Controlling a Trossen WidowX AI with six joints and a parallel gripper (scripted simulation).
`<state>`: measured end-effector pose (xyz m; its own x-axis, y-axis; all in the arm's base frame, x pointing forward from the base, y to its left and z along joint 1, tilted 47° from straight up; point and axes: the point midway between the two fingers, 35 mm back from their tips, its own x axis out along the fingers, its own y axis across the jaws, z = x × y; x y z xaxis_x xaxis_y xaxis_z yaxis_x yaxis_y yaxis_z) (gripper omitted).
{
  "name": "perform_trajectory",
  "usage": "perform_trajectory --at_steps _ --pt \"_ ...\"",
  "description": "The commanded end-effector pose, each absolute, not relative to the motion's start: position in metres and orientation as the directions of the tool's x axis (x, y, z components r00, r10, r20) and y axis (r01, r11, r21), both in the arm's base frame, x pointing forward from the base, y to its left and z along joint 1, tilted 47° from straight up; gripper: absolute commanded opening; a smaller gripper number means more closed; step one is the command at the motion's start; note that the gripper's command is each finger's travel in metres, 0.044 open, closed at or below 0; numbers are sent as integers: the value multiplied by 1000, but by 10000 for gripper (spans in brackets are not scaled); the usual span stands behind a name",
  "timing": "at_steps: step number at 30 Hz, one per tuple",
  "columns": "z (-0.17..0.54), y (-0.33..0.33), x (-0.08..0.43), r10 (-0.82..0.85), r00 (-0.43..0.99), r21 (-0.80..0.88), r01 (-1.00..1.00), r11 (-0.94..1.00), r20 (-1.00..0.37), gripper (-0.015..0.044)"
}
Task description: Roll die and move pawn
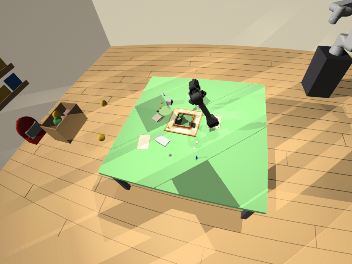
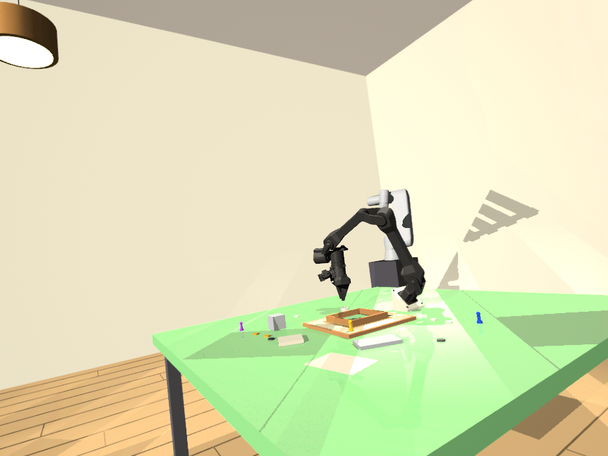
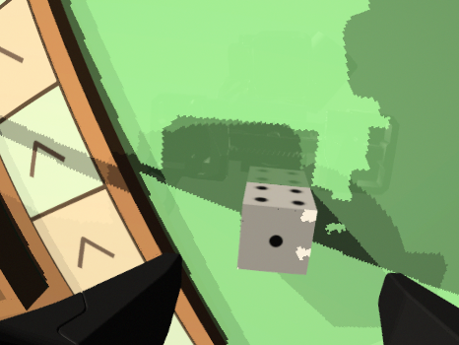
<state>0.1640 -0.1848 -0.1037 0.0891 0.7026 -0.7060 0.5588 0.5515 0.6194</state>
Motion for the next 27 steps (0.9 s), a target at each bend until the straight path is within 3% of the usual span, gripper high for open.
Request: perform_trajectory --at_steps 1,27 --pt "-106 -180 163 709 88 625 556 548 -700 275" --pt "-134 -150 167 710 89 626 555 547 -699 275"
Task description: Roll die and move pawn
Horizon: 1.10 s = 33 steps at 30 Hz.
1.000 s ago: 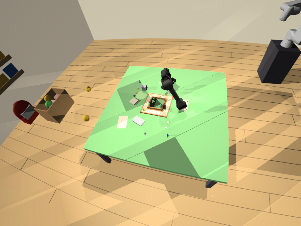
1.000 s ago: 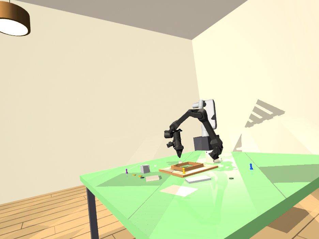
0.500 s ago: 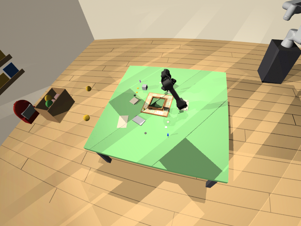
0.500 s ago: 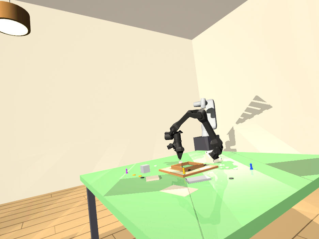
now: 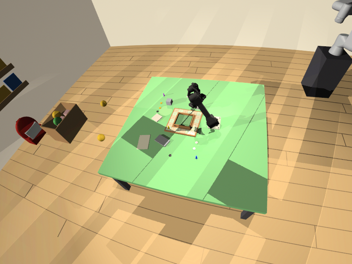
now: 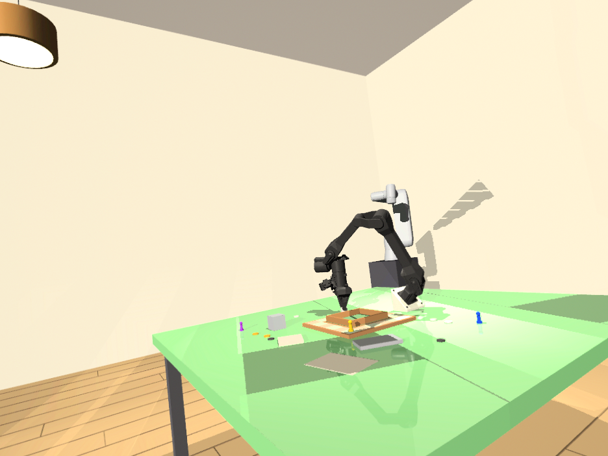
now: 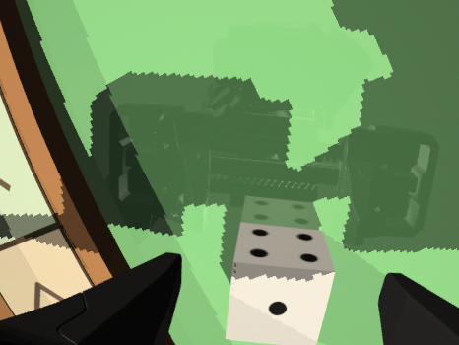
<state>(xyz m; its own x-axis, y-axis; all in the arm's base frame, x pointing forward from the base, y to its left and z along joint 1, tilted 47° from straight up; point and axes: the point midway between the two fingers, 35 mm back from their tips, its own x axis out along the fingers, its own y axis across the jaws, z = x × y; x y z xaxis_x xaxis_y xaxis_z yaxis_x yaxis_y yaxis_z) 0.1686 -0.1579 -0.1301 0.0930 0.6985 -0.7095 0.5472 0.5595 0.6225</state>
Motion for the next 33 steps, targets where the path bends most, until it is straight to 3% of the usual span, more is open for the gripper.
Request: perform_trajectory --at_steps 1,2,8,15,18,33 --pt "-135 -149 167 710 89 626 555 547 -699 275" --pt "-135 -149 167 710 89 626 555 547 -699 275" --pt "-135 -149 167 710 89 626 555 547 -699 118" --pt "-135 -149 167 710 89 626 555 547 -699 71" --pt "-133 -152 167 710 89 626 555 547 -699 0" --pt "-88 -213 167 707 88 623 557 549 -702 0"
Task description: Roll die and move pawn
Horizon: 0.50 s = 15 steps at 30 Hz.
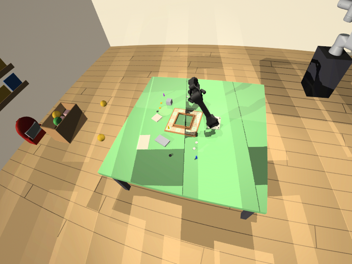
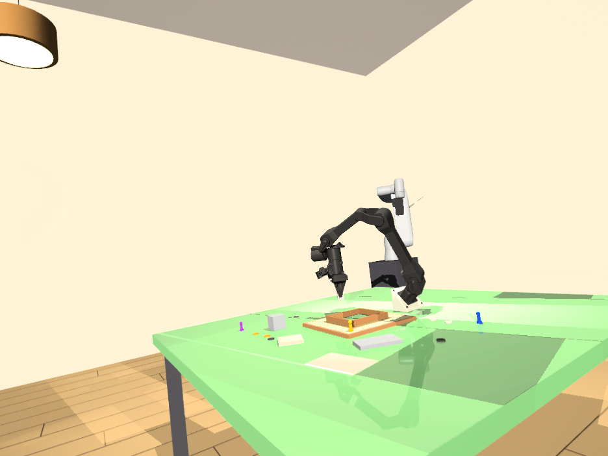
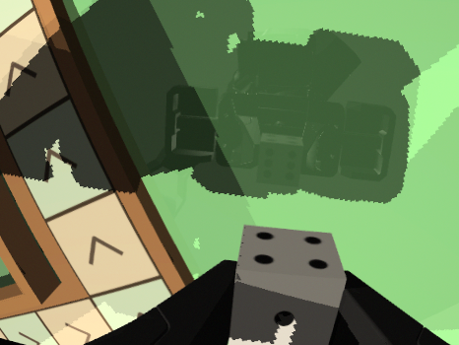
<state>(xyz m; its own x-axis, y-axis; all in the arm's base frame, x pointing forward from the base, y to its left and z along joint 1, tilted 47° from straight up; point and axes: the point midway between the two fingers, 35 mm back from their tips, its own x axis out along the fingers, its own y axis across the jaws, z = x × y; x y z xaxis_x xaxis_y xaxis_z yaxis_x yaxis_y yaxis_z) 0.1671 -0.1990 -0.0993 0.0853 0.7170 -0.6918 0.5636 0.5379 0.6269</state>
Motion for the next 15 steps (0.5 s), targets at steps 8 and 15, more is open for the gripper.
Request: perform_trajectory --at_steps 8,15 --pt "-58 -241 161 708 87 623 557 549 -701 0" --pt "-51 -240 166 706 87 609 587 534 -703 0"
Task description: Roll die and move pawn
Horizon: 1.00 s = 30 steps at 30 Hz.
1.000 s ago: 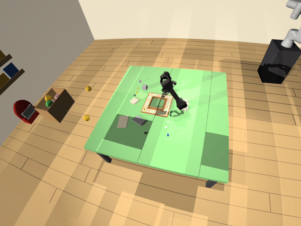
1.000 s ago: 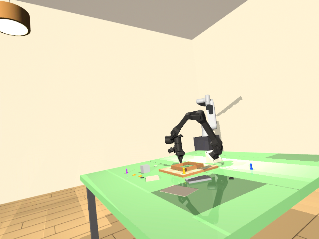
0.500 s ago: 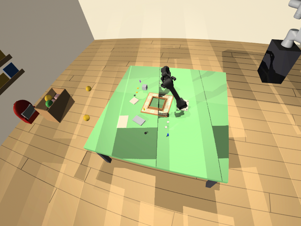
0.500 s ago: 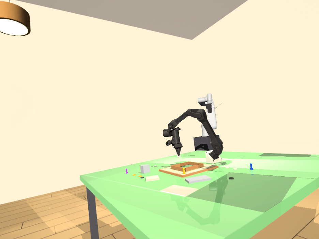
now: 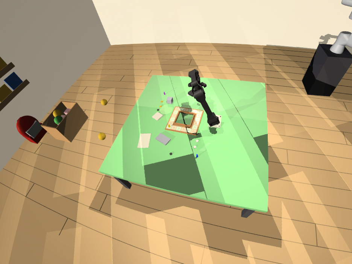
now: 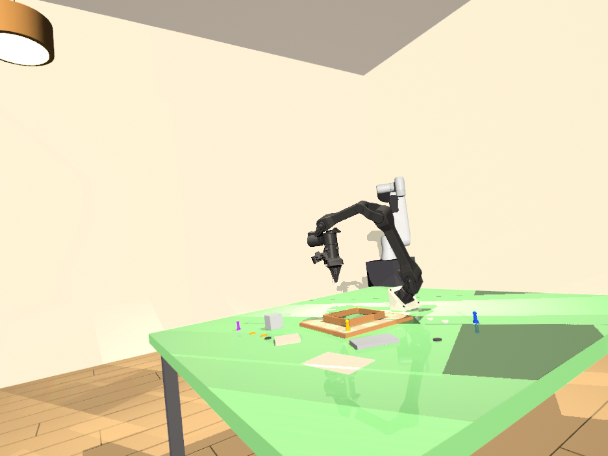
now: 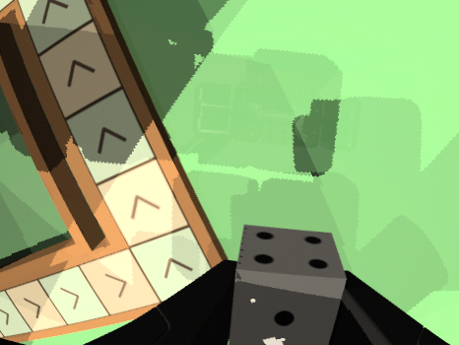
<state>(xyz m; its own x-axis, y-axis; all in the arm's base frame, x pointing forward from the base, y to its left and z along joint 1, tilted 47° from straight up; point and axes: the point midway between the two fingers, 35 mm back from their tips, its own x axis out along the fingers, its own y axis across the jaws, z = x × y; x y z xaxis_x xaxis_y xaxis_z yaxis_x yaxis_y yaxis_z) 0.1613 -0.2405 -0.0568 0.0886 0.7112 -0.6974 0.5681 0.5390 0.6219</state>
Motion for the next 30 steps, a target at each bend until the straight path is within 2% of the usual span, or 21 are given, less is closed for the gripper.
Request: perform_trajectory --at_steps 1,16,30 --pt "-49 -238 170 705 87 599 606 524 -704 0" --pt "-9 -193 218 694 89 420 847 325 -715 0" --pt "27 -140 249 699 91 219 971 95 -709 0"
